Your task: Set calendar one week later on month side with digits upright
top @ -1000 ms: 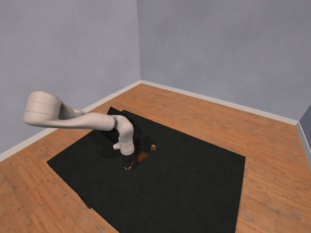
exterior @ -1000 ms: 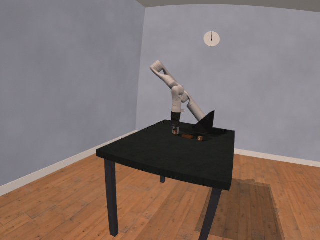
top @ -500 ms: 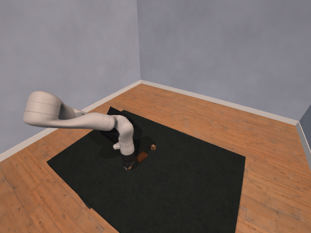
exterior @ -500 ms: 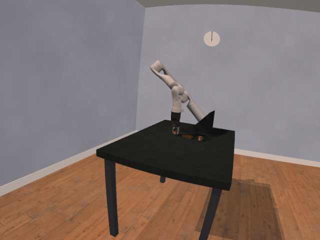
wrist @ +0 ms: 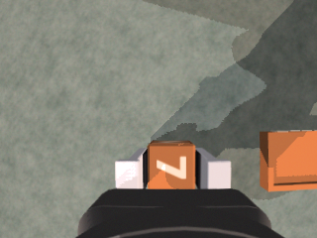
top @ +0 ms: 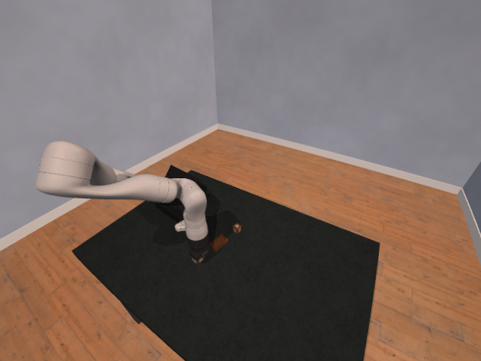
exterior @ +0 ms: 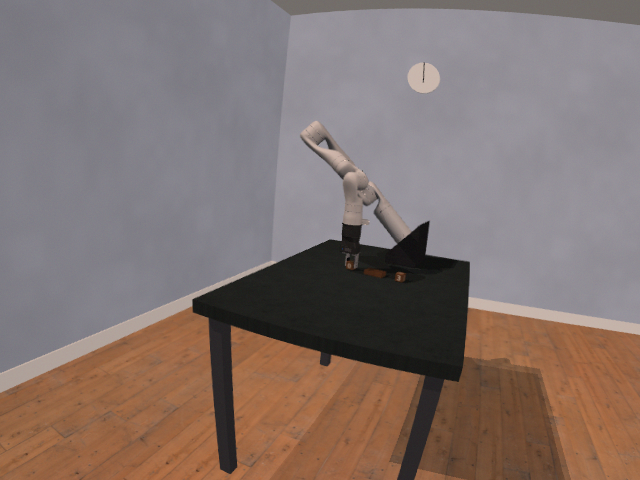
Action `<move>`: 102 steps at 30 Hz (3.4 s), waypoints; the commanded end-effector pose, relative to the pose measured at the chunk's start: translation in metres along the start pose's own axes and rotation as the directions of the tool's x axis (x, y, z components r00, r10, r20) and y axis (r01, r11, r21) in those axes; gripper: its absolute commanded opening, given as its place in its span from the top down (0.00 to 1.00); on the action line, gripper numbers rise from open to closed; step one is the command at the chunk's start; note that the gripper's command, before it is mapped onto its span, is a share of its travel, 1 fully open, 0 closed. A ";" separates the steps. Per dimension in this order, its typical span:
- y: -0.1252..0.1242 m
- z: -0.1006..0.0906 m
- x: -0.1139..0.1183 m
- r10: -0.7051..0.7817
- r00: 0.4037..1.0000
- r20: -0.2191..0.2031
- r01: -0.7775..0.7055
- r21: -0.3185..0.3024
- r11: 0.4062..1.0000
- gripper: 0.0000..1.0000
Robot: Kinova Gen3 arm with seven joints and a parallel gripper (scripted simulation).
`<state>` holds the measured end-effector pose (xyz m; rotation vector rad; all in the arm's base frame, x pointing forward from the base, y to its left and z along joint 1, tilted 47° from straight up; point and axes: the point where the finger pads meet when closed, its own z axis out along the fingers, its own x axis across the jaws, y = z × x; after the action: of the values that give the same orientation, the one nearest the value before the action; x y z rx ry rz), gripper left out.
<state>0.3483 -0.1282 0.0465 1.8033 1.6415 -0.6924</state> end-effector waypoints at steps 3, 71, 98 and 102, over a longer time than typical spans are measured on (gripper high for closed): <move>0.000 -0.001 0.000 0.000 1.000 -0.001 0.000 -0.002 1.000 0.28; 0.000 -0.091 0.000 0.000 1.000 -0.001 0.000 -0.002 1.000 0.00; -0.001 -0.091 0.024 0.143 0.990 -0.005 -0.143 0.009 0.990 0.00; -0.001 -0.091 0.034 0.203 0.979 -0.005 -0.203 0.013 0.979 0.00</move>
<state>0.3486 -0.0442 0.0892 1.9461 1.4444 -0.6117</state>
